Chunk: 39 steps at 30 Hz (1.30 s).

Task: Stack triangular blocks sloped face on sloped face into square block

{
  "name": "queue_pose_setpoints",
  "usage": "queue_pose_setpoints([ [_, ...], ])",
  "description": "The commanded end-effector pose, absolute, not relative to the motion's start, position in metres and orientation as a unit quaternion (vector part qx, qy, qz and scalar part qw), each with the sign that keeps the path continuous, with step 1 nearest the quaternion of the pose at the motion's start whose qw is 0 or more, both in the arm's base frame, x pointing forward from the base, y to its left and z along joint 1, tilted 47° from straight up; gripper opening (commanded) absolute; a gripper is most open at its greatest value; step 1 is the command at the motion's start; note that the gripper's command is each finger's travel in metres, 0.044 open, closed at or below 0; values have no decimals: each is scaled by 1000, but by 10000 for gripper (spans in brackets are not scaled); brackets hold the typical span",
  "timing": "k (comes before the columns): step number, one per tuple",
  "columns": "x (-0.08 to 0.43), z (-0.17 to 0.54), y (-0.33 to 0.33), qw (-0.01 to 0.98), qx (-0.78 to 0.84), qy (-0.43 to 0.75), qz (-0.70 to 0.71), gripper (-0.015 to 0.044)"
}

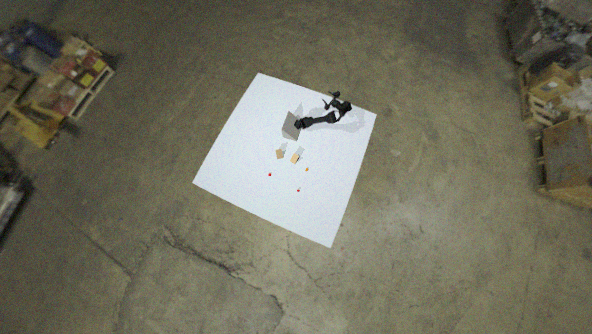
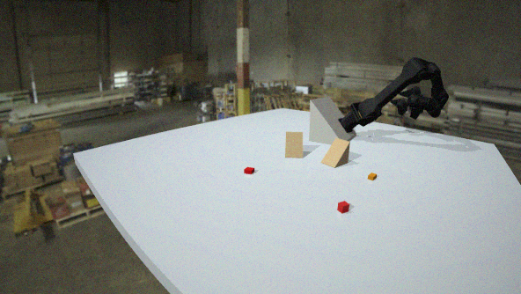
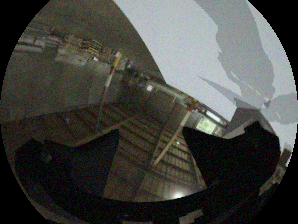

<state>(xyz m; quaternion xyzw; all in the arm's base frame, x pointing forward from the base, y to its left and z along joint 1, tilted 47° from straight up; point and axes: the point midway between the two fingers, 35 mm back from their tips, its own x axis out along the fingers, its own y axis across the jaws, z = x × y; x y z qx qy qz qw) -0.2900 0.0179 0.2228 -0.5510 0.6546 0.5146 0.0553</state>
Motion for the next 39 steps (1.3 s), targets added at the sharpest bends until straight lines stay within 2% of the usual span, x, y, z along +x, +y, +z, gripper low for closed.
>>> queue_pose_setpoints([
  [1,-290,223,18,55,-550,654,516,426],
  [2,-291,223,20,55,-548,653,520,440],
  [19,-320,252,117,60,-360,550,751,440],
  [28,-319,291,180,95,-235,441,861,440],
  [39,-293,344,247,163,-125,272,940,440],
])
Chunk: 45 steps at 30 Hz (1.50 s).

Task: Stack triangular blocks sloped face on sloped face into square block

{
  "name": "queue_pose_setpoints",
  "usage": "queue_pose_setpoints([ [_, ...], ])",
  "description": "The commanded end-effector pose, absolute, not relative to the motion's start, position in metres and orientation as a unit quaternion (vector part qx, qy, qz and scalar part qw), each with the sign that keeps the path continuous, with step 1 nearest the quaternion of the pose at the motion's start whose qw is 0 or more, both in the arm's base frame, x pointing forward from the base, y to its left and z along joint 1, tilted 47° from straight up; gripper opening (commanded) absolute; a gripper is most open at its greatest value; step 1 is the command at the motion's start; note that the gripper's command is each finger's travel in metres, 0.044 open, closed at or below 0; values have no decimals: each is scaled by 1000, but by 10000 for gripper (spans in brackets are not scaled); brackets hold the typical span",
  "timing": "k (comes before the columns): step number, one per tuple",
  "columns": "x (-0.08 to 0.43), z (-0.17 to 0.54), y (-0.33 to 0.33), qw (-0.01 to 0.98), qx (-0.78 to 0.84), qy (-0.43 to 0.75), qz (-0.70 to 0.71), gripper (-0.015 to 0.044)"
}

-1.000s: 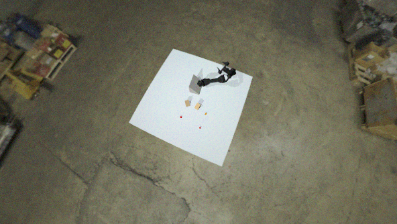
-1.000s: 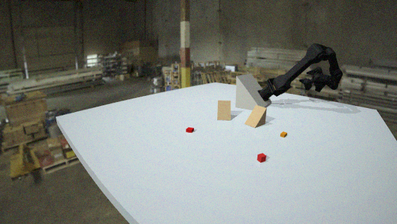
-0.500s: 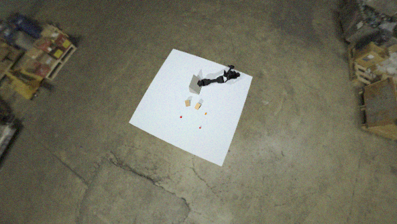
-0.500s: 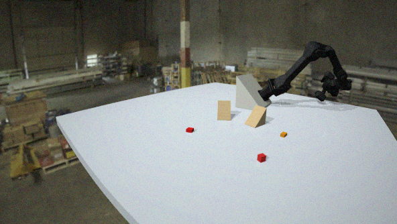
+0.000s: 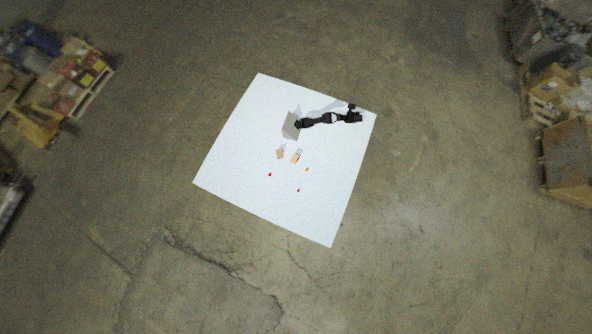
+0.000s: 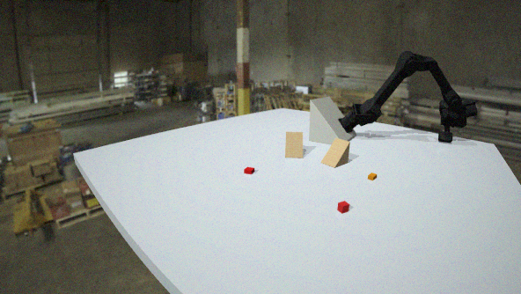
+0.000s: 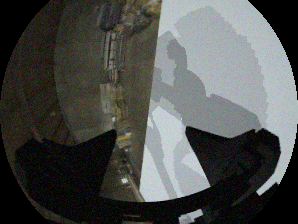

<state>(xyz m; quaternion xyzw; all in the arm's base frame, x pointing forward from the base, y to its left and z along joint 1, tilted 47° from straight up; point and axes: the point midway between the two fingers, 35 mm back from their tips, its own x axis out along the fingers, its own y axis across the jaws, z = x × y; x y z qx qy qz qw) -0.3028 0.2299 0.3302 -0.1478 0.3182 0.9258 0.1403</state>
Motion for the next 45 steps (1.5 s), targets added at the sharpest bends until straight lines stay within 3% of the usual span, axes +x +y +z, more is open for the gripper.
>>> queue_pose_setpoints([
  [1,-290,349,253,172,-118,252,945,440],
  [14,-193,413,338,351,-67,2,934,440],
  [28,26,415,382,631,-194,-93,746,440],
  [35,133,385,356,713,-282,-42,640,440],
  [45,251,299,290,770,-288,179,541,440],
])
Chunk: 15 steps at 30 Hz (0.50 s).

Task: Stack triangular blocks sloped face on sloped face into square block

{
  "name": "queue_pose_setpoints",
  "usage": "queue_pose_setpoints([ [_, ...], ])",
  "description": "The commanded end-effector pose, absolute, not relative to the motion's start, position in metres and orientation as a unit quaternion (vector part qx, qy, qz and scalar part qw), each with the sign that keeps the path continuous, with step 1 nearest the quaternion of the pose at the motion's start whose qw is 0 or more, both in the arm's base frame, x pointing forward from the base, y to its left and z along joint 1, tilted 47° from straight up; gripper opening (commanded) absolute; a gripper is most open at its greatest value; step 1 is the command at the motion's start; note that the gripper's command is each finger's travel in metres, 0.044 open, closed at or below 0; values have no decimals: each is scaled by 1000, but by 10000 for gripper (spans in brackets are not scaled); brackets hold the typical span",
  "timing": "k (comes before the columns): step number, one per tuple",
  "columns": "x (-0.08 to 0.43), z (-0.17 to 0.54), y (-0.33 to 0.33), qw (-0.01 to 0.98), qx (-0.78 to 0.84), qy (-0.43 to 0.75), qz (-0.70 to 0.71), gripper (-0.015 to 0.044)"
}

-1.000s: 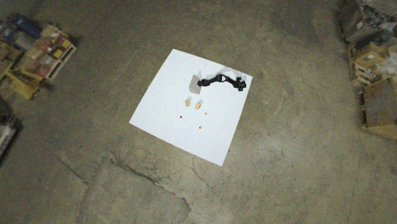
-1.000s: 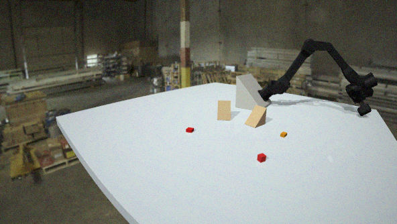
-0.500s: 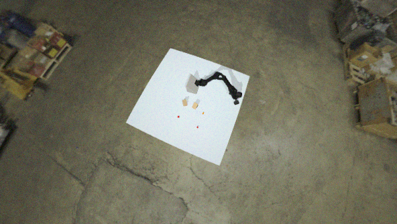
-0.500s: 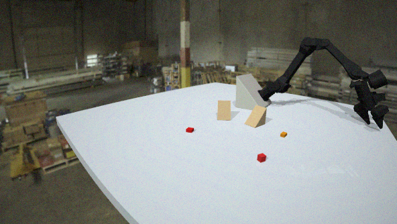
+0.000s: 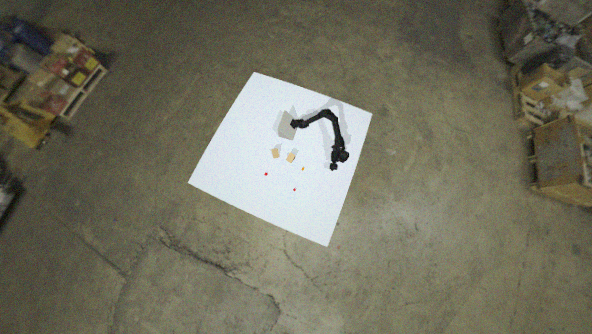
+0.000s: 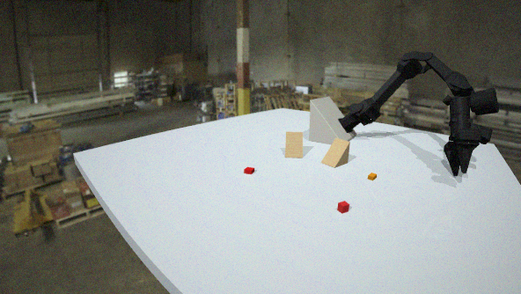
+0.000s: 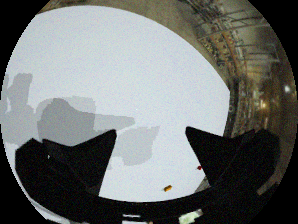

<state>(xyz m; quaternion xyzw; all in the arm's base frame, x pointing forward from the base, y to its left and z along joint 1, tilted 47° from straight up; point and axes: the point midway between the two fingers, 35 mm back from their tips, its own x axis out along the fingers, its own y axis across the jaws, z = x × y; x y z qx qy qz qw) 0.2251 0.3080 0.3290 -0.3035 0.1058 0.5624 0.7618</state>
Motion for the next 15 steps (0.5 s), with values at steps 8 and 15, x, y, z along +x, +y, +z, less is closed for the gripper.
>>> queue_pose_setpoints([
  [8,307,217,208,769,-169,409,461,440],
  [15,320,154,110,716,48,604,347,440],
])
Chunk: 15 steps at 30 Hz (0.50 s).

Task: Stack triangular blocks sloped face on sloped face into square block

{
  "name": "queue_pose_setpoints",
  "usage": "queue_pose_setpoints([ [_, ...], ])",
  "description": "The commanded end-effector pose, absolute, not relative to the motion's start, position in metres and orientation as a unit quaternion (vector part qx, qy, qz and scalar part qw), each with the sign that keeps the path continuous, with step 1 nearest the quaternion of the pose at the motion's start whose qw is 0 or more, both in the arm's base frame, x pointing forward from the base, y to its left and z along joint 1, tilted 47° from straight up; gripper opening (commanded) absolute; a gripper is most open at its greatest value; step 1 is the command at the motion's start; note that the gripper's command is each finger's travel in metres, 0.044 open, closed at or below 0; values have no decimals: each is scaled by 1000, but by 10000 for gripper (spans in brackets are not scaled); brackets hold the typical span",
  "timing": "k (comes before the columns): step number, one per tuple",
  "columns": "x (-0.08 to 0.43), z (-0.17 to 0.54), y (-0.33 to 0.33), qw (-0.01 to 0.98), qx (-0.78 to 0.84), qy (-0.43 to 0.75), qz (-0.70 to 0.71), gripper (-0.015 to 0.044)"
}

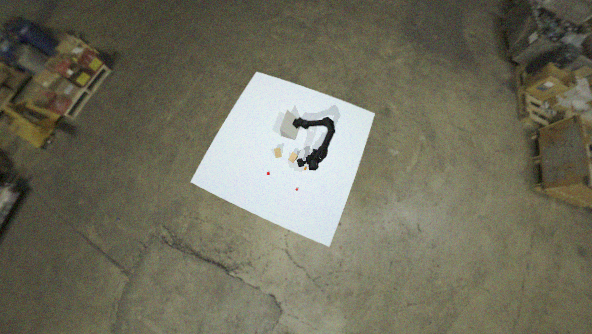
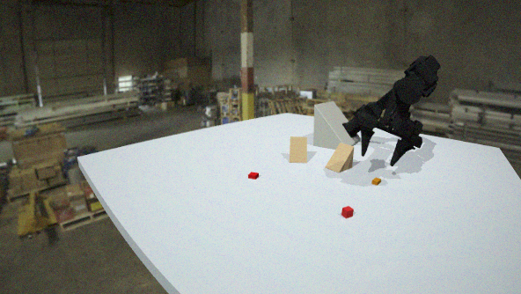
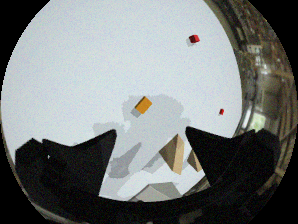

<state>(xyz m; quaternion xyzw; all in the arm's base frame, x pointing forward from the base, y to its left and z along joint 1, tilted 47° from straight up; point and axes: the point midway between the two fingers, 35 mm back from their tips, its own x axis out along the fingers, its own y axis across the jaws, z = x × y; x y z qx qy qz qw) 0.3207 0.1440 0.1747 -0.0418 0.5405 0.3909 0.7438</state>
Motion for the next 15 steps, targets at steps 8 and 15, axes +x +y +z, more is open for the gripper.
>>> queue_pose_setpoints([
  [8,304,123,20,594,334,701,210,440],
  [15,303,122,18,591,341,701,207,440],
])
